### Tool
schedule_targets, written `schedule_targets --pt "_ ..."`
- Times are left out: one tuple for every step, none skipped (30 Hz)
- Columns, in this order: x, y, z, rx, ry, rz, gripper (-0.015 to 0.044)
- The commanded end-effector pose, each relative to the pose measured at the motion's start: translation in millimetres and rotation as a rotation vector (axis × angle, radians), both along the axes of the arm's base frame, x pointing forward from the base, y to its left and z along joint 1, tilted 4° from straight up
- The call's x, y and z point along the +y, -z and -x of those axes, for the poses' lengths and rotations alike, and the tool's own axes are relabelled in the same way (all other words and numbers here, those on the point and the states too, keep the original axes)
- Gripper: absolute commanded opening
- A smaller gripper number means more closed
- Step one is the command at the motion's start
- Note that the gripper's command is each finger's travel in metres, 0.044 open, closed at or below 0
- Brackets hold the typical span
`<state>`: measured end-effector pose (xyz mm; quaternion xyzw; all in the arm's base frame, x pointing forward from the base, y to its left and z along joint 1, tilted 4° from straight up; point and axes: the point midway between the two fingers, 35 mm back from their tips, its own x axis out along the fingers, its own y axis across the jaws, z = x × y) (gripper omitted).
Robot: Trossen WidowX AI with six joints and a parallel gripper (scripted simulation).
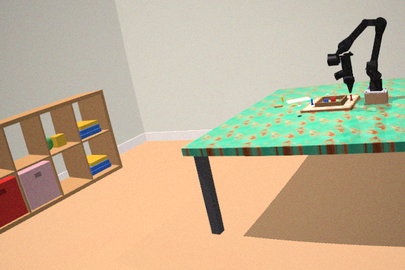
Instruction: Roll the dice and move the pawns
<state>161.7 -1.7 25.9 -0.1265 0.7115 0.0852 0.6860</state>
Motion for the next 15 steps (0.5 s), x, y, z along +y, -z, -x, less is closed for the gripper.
schedule_targets --pt "0 8 2 0.008 0.001 -0.004 0.02" --pt "0 10 2 0.008 0.001 -0.004 0.02" --pt "0 11 2 0.008 0.001 -0.004 0.02" --pt "0 13 2 0.008 0.001 -0.004 0.02" --pt "0 14 2 0.008 0.001 -0.004 0.02" --pt "0 16 2 0.008 0.001 -0.004 0.02" --pt "0 18 2 0.008 0.001 -0.004 0.02" --pt "0 19 2 0.008 0.001 -0.004 0.02" --pt "-1 21 2 0.008 0.001 -0.004 0.02" --pt "-1 22 2 0.008 0.001 -0.004 0.02" --pt "-1 24 2 0.008 0.001 -0.004 0.02" --pt "-1 26 2 0.008 0.001 -0.004 0.02" --pt "-1 27 3 0.008 0.001 -0.004 0.02" --pt "-1 29 3 0.008 0.001 -0.004 0.02" --pt "-1 30 3 0.008 0.001 -0.004 0.02"
